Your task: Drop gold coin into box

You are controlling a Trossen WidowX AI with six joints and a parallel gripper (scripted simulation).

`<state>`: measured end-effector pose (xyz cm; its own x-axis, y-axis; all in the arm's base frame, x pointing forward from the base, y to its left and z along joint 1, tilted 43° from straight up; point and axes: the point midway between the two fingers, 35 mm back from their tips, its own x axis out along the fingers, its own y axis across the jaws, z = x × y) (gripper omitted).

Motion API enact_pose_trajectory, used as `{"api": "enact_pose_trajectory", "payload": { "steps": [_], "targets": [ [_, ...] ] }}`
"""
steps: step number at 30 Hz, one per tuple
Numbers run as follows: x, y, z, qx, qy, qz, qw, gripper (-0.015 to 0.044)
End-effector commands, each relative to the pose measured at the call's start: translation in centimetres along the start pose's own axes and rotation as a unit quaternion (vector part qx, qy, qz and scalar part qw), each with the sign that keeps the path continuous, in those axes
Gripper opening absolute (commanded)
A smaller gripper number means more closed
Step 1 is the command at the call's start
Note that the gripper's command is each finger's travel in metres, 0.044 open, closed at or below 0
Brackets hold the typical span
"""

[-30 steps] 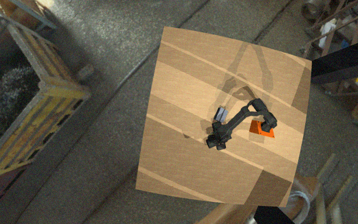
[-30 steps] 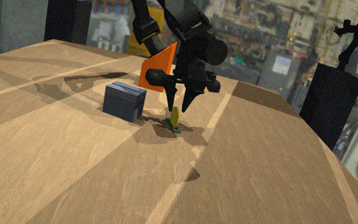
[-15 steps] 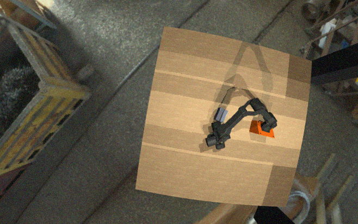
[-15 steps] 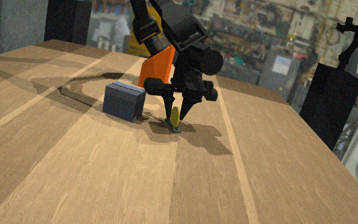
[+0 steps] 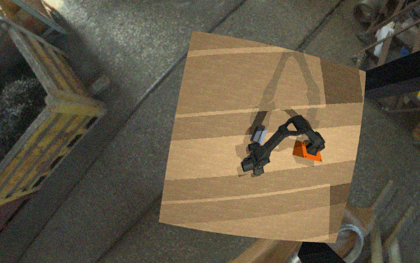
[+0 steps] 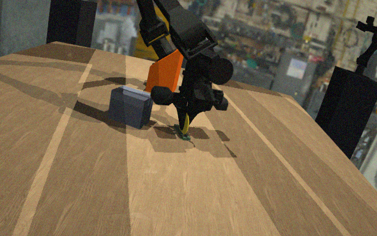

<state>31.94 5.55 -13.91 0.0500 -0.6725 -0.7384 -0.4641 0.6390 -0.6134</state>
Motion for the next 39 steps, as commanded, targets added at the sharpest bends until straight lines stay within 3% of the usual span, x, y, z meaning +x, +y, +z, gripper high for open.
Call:
{"api": "enact_pose_trajectory", "payload": {
  "steps": [1, 9, 39],
  "targets": [
    [0.1, 0.0, 0.0, -0.002, -0.001, -0.003, 1.000, 0.0000],
    [-0.3, 0.0, 0.1, -0.002, -0.001, -0.002, 1.000, 0.0000],
    [-7.8, 0.1, 0.2, -0.003, -0.002, 0.000, 1.000, 0.0000]
  ]
}}
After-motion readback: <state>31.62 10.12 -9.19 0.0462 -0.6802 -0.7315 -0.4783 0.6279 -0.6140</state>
